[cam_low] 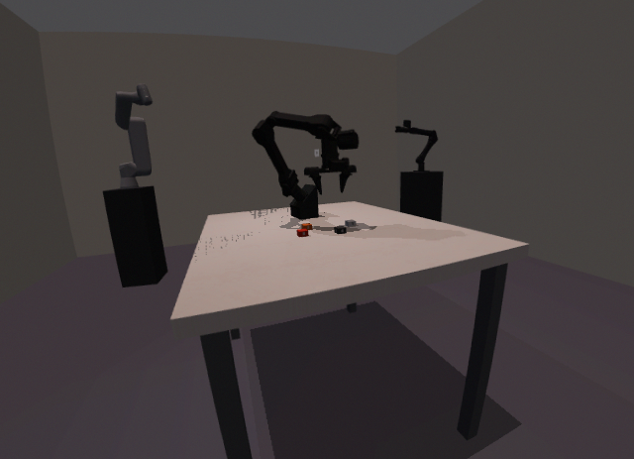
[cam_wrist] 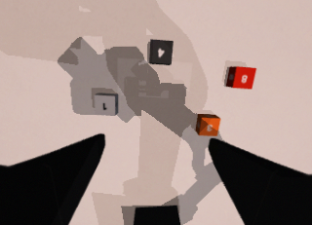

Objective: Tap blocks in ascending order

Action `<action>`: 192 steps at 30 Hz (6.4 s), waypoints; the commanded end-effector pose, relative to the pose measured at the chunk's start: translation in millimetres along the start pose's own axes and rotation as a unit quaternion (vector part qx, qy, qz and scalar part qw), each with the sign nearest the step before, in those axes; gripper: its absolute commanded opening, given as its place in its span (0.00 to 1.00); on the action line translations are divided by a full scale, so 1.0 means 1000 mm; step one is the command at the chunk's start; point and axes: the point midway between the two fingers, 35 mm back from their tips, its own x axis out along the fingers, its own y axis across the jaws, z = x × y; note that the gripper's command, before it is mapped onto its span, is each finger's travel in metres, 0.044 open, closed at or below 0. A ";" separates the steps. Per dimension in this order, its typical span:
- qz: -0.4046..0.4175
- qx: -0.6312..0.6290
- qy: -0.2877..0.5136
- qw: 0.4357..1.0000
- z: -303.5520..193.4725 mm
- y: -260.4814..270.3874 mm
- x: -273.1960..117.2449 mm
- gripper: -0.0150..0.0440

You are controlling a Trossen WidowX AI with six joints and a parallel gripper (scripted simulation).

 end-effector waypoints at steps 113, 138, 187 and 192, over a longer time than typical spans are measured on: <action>-0.004 0.002 -0.001 1.000 -0.009 0.088 0.107 0.29; -0.003 0.002 -0.001 1.000 -0.009 0.088 0.084 0.29; -0.008 0.001 0.000 1.000 -0.020 -0.099 0.086 0.29; -0.008 0.001 0.000 1.000 -0.020 -0.099 0.094 0.29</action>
